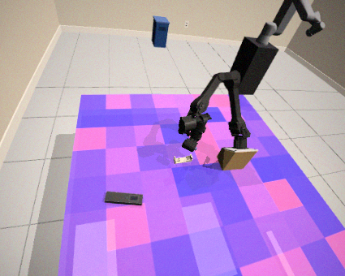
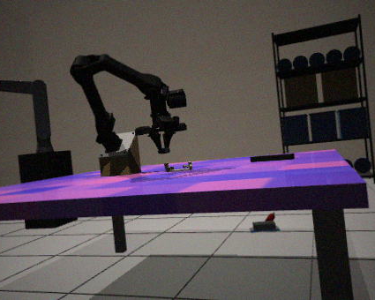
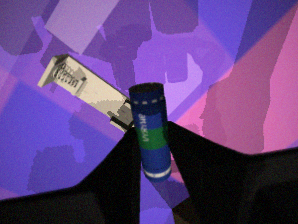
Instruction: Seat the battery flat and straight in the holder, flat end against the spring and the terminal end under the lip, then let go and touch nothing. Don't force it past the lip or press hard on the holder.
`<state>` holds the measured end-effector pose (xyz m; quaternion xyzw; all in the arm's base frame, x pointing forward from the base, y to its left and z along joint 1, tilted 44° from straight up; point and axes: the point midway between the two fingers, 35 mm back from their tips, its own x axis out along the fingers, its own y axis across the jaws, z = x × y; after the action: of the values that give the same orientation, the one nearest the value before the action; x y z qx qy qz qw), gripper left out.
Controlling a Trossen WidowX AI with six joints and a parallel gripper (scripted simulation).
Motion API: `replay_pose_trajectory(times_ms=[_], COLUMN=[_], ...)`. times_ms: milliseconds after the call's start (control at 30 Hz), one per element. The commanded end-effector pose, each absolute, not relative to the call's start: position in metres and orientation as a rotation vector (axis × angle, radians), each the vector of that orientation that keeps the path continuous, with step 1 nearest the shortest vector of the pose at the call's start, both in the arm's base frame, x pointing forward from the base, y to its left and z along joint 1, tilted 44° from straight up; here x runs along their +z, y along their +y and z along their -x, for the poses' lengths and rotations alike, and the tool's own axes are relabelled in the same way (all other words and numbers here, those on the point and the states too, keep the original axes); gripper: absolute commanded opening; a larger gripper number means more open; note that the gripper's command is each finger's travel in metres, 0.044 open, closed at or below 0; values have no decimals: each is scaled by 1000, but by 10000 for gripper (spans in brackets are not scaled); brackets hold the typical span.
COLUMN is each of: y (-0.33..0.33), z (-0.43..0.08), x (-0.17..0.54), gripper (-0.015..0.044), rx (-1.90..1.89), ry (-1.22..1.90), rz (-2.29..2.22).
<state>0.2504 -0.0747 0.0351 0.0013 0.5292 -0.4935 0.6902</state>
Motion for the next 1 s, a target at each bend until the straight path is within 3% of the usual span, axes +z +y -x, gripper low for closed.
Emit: replay_pose_trajectory(times_ms=[0, 333, 967], y=[-67, -51, -71], z=[-263, -288, -283], x=[30, 19, -1], gripper=[65, 65, 65], rx=[-958, -602, -674], ry=[1318, 1550, 1720], rz=[177, 572, 530])
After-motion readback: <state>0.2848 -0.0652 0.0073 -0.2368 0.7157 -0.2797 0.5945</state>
